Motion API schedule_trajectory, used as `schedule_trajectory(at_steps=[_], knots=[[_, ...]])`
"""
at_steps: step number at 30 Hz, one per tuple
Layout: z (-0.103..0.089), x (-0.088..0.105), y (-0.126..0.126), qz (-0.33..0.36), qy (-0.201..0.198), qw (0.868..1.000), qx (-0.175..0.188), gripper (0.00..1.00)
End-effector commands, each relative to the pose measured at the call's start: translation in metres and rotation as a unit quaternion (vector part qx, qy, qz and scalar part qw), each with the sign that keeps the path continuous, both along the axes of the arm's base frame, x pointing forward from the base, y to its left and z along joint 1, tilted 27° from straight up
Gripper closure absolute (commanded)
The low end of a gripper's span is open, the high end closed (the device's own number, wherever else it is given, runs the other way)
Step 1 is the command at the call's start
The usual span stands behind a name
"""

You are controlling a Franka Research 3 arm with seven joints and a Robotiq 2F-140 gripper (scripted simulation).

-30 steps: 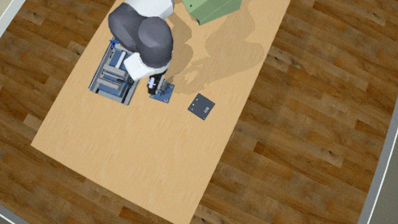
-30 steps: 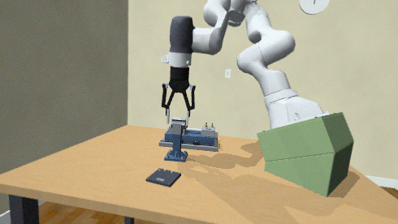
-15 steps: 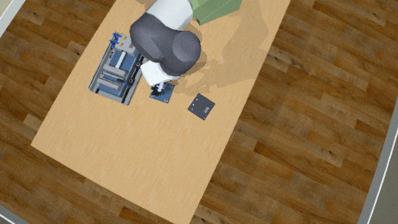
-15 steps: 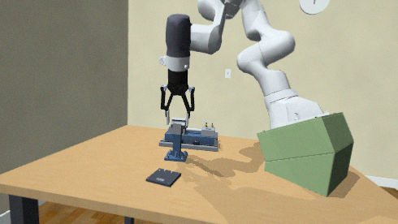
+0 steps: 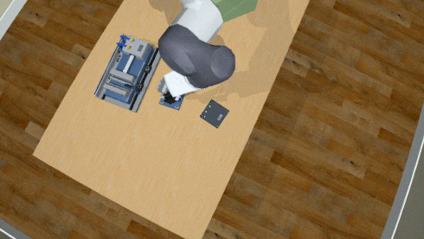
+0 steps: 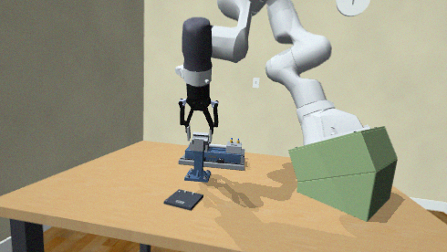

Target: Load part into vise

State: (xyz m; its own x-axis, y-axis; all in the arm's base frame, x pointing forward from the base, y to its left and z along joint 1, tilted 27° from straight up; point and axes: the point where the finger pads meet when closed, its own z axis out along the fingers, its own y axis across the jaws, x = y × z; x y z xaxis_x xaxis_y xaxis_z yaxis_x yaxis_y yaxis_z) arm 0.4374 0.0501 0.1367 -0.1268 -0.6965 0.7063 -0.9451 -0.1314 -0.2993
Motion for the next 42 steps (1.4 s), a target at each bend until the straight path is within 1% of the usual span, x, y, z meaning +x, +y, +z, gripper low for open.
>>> schedule_trajectory(at_steps=[1,13,15,30,42], knots=[[0.0016,-0.0021,-0.0025,-0.02,-0.012,1.0,-0.013,0.49],[-0.0002,-0.0016,-0.0009,-0.035,-0.018,0.997,-0.06,0.49],[-0.0002,-0.0016,-0.0009,-0.035,-0.018,0.997,-0.06,0.49],[-0.0021,-0.0011,0.0004,-0.049,-0.023,0.993,-0.101,0.49],[-0.0029,-0.0009,0.0009,-0.054,-0.025,0.991,-0.119,0.49]])
